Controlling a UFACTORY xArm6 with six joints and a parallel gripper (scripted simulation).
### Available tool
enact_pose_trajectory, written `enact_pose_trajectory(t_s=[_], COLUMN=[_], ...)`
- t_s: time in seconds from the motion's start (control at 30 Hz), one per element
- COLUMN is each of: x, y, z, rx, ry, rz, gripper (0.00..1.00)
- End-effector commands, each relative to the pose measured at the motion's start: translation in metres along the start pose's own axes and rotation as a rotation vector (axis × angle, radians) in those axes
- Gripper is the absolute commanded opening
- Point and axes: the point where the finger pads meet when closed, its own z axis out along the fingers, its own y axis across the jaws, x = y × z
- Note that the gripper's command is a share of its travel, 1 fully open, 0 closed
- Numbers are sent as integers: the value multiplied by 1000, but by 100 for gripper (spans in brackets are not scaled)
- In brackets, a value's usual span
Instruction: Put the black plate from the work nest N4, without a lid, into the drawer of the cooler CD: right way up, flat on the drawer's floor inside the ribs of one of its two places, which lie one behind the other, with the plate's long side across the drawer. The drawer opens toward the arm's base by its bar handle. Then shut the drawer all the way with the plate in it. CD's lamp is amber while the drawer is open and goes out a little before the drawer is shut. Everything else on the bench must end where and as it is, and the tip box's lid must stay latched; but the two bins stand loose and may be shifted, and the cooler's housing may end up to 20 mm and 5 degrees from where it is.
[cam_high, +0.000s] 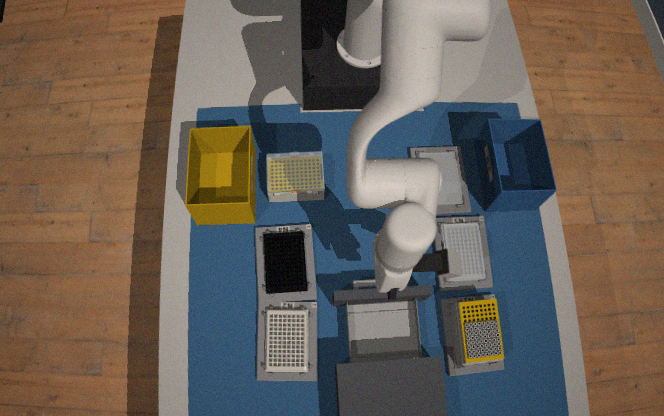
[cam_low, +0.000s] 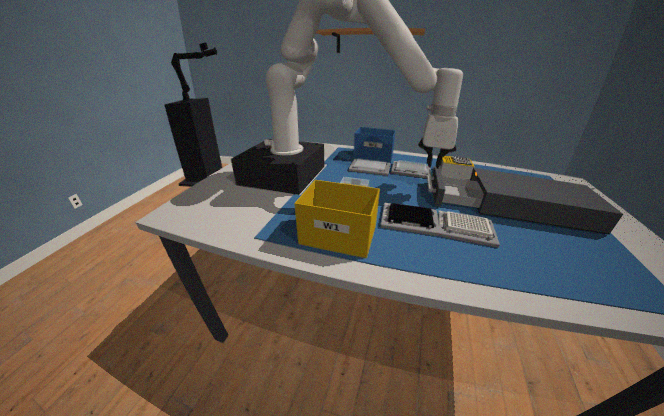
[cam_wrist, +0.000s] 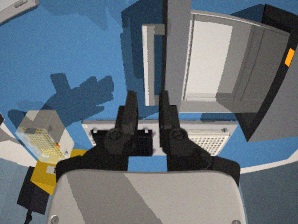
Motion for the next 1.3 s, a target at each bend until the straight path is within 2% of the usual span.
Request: enact_pose_trajectory(t_s=[0.0,1.27], x=[0,0], y=[2,2], z=[5,61], rx=[-5,-5], ry=[0,0], rz=[0,0], gripper=[21,21])
